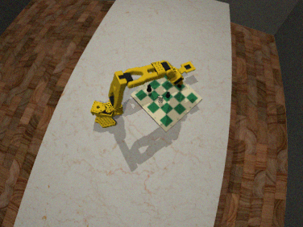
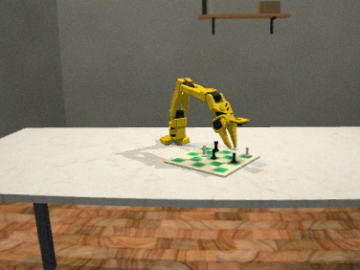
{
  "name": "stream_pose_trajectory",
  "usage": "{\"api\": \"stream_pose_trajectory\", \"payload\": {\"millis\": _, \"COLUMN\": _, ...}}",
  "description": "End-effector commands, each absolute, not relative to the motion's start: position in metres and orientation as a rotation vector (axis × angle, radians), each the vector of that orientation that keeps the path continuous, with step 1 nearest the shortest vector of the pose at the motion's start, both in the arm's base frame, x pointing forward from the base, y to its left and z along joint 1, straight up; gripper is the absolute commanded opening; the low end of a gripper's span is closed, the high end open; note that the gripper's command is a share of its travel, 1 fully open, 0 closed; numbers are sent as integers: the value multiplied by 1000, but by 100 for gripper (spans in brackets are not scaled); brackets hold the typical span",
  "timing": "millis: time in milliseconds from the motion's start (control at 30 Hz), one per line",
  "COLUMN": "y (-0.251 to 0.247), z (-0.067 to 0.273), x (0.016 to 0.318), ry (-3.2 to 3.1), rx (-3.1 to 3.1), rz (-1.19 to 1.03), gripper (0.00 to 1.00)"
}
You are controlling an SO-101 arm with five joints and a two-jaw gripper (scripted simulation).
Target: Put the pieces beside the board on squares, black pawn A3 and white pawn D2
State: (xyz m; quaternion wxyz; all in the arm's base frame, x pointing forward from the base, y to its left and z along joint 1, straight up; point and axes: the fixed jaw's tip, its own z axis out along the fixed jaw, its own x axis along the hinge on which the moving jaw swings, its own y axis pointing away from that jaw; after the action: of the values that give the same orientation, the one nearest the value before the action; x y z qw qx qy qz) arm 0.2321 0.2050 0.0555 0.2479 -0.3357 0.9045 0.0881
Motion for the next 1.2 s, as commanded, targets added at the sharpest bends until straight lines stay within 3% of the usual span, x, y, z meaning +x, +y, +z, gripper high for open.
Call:
{"api": "stream_pose_trajectory", "payload": {"millis": 0, "y": 207, "z": 64, "x": 232, "ry": 2449, "rx": -899, "rz": 256, "gripper": 9}}
{"api": "stream_pose_trajectory", "payload": {"millis": 167, "y": 216, "z": 63, "x": 214, "ry": 2483, "rx": -994, "rz": 252, "gripper": 9}}
{"api": "stream_pose_trajectory", "payload": {"millis": 433, "y": 232, "z": 65, "x": 130, "ry": 2577, "rx": -1424, "rz": 165, "gripper": 9}}
{"api": "stream_pose_trajectory", "payload": {"millis": 500, "y": 232, "z": 65, "x": 130, "ry": 2577, "rx": -1424, "rz": 165, "gripper": 9}}
{"api": "stream_pose_trajectory", "payload": {"millis": 700, "y": 227, "z": 71, "x": 83, "ry": 2587, "rx": -1689, "rz": 55, "gripper": 9}}
{"api": "stream_pose_trajectory", "payload": {"millis": 1167, "y": 224, "z": 72, "x": 75, "ry": 2585, "rx": -1734, "rz": 32, "gripper": 9}}
